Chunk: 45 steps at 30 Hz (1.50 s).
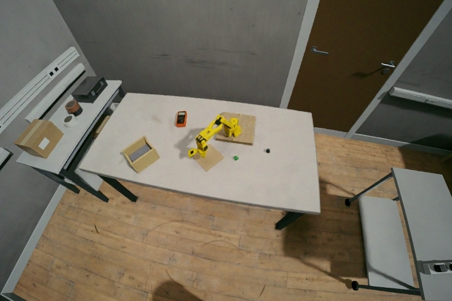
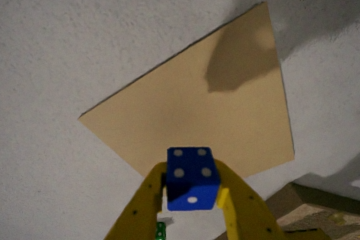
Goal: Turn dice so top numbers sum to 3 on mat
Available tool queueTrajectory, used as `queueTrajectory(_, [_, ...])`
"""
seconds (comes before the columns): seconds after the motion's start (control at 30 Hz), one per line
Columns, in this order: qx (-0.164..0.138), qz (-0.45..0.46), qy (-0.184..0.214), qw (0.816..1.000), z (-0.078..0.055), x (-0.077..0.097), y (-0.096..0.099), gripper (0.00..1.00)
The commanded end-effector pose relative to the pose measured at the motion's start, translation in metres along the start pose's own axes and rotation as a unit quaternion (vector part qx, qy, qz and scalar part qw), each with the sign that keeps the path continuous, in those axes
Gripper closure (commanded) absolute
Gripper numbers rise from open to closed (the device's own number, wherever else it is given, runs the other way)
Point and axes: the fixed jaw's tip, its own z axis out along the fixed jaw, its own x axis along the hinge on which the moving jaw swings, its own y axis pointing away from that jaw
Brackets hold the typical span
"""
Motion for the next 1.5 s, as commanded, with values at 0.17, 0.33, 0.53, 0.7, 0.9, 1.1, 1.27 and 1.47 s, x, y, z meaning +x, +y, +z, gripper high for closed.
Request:
queueTrajectory(0.17, [-0.003,-0.011,-0.003,1.000,0.002,-0.003,0.000,1.00])
queueTrajectory(0.33, [-0.003,-0.011,-0.003,1.000,0.002,-0.003,0.000,1.00])
queueTrajectory(0.53, [-0.003,-0.011,-0.003,1.000,0.002,-0.003,0.000,1.00])
queueTrajectory(0.7, [-0.003,-0.011,-0.003,1.000,0.004,-0.003,0.000,1.00])
queueTrajectory(0.9, [-0.003,-0.011,-0.003,1.000,0.008,-0.003,0.000,1.00])
queueTrajectory(1.1, [-0.003,-0.011,-0.003,1.000,0.008,-0.003,0.000,1.00])
queueTrajectory(1.27, [-0.003,-0.011,-0.003,1.000,0.010,-0.003,0.000,1.00])
queueTrajectory(1.47, [-0.003,-0.011,-0.003,1.000,0.014,-0.002,0.000,1.00])
